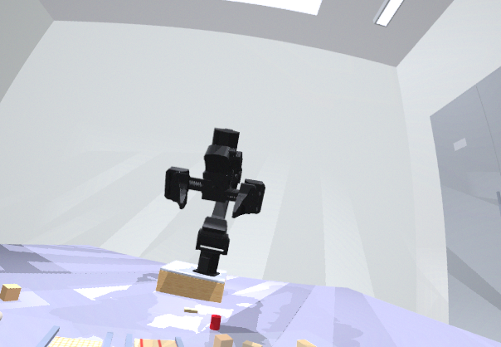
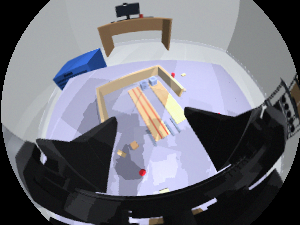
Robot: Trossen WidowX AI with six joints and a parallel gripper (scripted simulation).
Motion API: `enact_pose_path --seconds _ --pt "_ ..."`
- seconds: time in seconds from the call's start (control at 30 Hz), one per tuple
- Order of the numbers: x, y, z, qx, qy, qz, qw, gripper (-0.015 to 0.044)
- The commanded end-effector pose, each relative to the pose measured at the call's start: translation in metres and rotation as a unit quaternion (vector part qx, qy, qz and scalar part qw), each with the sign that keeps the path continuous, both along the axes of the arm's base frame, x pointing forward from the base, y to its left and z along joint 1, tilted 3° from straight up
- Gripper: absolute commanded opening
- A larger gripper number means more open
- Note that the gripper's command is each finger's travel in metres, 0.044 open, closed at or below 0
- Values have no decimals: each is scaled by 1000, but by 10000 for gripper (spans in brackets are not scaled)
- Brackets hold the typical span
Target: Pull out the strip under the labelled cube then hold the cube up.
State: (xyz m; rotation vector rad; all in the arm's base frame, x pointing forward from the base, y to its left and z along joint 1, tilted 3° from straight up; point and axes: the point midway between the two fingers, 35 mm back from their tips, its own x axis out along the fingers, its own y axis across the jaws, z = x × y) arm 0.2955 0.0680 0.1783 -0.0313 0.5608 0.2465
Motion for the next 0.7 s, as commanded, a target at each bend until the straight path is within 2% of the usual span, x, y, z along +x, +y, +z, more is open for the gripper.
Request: enact_pose_path --seconds 0.0,0.27,0.47,0.67 --pt "1 -1 0 -6 1 -1 1000 374" --pt "52 -18 -4 -90 112 15 989 164" --pt "89 -34 -24 -144 211 48 966 6" --pt "119 -53 -57 -180 308 94 929 0"
